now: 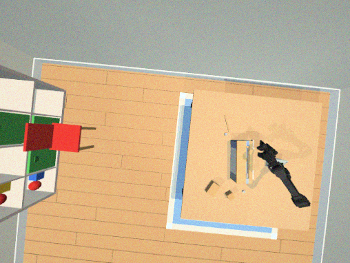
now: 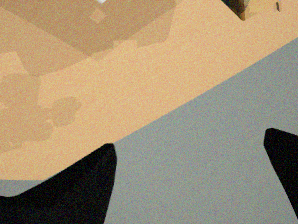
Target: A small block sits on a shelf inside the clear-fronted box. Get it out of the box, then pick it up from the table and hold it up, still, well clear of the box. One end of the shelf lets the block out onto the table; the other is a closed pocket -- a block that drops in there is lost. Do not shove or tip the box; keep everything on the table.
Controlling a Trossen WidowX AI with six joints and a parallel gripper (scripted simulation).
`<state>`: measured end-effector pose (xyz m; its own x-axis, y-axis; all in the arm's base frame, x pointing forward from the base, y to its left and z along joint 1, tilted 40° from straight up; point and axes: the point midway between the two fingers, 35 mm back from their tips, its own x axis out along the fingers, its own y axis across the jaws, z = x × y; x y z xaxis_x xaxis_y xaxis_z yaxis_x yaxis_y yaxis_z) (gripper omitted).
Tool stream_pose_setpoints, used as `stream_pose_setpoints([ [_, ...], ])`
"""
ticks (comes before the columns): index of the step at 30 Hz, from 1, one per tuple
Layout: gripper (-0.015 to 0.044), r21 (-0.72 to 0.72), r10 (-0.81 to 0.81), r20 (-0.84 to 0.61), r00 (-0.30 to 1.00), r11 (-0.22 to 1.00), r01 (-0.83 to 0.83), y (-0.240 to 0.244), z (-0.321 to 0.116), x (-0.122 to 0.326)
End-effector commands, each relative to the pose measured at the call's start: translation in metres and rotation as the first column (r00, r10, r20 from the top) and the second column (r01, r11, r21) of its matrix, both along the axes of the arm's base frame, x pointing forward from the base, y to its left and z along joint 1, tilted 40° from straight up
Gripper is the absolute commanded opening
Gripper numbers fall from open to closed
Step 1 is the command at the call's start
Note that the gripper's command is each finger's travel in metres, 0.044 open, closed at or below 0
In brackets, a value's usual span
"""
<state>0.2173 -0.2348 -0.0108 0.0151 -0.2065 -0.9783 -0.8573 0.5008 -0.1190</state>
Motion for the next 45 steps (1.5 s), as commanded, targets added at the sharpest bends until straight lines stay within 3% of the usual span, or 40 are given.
stream_pose_setpoints([
  [1,0.04,0.181,0.225,0.069,0.972,0.955,-0.233,0.052,0.041,0.035],
  [12,0.04,0.434,0.48,0.234,0.845,0.726,-0.533,0.155,0.122,0.052],
  [45,0.04,0.433,0.48,0.235,0.845,0.726,-0.533,0.179,0.087,0.056],
])
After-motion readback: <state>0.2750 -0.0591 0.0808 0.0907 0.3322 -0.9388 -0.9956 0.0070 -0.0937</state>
